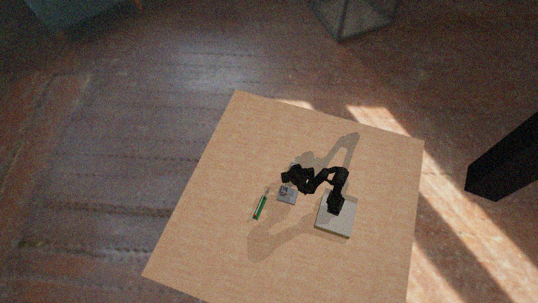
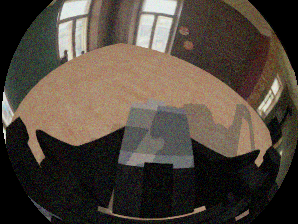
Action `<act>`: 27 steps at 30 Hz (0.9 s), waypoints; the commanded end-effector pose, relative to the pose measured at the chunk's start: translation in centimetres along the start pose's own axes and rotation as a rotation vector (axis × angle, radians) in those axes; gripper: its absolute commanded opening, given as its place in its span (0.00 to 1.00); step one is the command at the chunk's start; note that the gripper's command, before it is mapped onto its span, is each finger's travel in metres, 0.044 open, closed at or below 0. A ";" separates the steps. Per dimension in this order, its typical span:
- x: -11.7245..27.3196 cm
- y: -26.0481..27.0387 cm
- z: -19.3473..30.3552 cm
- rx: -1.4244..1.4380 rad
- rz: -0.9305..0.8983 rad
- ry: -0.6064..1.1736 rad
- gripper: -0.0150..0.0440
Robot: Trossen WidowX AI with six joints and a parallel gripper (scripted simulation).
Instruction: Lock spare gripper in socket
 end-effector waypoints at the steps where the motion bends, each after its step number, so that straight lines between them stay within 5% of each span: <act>1: 0.4 0.4 -1.2 -0.017 -0.008 -0.014 0.25; 27: 3.9 0.3 -6.6 -0.017 -0.009 -0.015 0.25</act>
Point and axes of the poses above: the point midway between the two fingers, 35 mm back from their tips, its own x axis back along the fingers, its own y axis across the jaws, z = x × y, the point moved 7 cm from there along x, back along the fingers, and after that the axes turned 4 degrees about -x, right-handed, at the moved point
